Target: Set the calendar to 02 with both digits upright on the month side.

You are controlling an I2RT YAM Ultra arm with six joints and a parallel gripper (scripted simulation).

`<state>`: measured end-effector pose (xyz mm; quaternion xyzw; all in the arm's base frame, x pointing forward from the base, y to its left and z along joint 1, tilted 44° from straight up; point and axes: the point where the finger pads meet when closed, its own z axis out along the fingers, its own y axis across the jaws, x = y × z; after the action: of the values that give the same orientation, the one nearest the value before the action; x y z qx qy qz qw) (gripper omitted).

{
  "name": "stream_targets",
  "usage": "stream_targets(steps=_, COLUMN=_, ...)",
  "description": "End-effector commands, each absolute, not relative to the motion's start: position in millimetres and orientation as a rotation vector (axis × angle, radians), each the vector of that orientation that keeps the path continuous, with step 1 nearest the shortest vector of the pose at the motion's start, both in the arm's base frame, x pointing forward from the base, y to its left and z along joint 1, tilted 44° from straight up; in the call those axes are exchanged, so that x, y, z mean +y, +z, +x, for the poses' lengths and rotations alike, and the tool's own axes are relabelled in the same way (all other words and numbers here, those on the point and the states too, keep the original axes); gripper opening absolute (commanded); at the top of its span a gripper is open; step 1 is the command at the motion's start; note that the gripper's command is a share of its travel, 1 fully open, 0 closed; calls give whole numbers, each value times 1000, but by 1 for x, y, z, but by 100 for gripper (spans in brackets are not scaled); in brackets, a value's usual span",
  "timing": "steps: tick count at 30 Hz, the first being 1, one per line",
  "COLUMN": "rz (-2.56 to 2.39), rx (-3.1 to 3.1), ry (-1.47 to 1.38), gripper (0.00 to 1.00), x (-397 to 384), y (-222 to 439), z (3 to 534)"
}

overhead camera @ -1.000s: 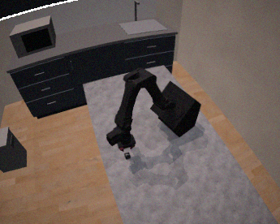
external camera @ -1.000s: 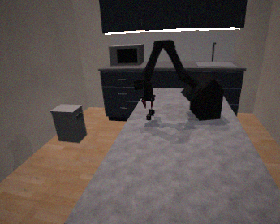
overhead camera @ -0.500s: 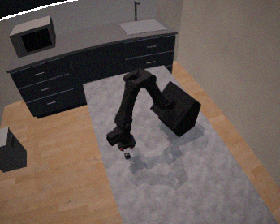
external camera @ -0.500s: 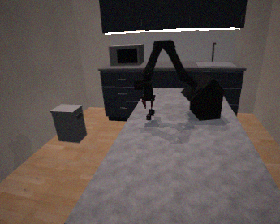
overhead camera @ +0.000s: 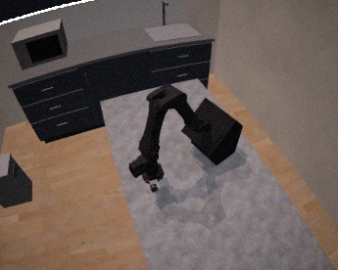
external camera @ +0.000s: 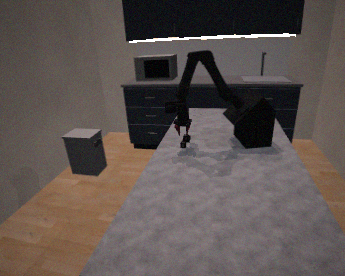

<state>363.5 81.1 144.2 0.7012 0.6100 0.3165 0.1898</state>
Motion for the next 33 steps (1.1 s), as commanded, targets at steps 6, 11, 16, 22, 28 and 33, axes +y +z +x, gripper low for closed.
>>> stream_targets(steps=6, rz=1961, rx=1700, ry=900, gripper=47, x=81, y=143, z=371)
stream_targets(steps=11, rz=1961, rx=1700, ry=900, gripper=47, x=82, y=137, z=376)
stream_targets(steps=16, rz=1961, rx=1700, ry=900, gripper=47, x=83, y=131, z=382)
stream_targets(steps=22, rz=1961, rx=1701, ry=900, gripper=47, x=84, y=128, z=385)
stream_targets(steps=28, rz=1961, rx=1701, ry=900, gripper=47, x=85, y=124, z=389)
stream_targets(steps=33, rz=1961, rx=1701, ry=900, gripper=47, x=85, y=122, z=391)
